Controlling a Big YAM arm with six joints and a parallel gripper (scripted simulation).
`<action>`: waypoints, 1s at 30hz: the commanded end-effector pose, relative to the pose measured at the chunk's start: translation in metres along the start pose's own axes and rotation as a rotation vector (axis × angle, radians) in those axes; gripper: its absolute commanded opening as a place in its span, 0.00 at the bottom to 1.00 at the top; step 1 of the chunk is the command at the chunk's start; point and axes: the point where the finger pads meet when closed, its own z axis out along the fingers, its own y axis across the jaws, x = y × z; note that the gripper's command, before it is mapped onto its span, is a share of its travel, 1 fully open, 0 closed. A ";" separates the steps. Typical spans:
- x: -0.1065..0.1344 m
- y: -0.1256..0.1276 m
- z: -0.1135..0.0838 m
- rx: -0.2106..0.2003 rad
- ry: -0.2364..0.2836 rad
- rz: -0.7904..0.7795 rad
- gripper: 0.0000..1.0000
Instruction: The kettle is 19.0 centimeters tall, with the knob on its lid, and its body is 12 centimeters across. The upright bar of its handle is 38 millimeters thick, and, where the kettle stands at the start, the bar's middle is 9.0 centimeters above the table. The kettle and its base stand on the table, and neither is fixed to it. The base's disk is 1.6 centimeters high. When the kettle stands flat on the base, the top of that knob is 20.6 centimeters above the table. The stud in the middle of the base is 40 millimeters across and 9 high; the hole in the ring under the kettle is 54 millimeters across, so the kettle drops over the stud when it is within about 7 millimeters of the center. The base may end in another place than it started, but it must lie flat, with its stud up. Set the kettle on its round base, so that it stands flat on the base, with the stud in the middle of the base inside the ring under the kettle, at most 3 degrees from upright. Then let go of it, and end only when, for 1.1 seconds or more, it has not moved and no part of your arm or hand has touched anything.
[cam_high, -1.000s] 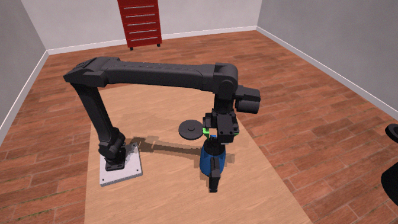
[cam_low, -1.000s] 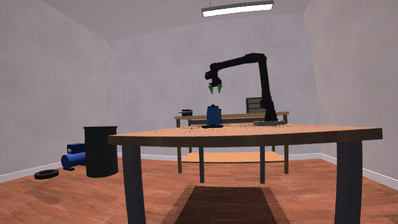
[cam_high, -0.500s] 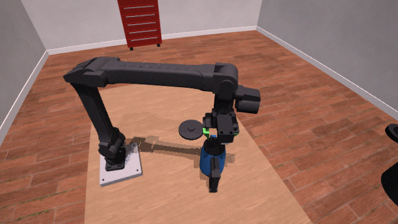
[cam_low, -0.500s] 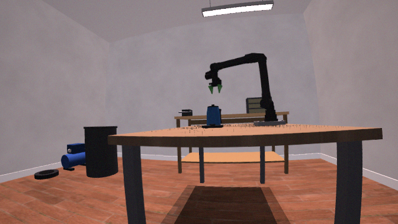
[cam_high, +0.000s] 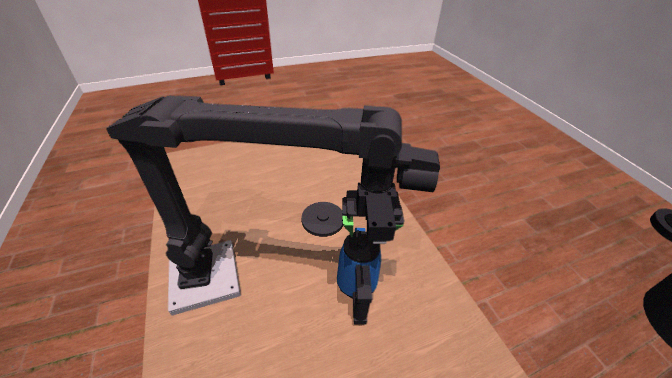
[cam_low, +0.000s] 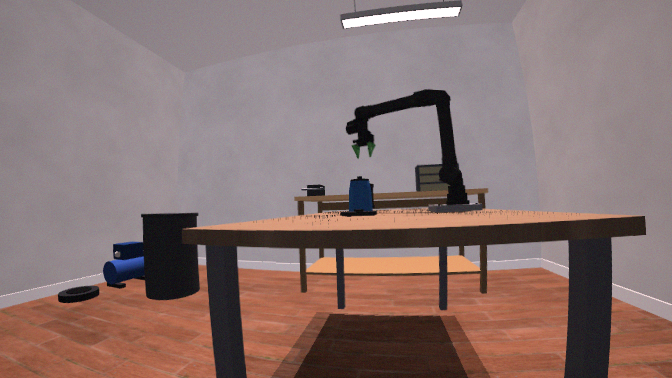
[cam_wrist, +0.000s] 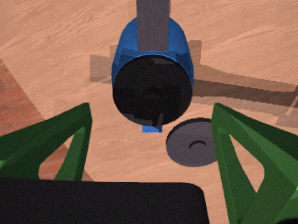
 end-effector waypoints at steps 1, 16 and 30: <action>-0.006 0.009 -0.009 -0.010 -0.006 0.007 0.74; -0.005 0.005 0.027 0.006 -0.004 0.007 0.74; -0.004 0.004 0.080 0.006 -0.003 0.007 0.74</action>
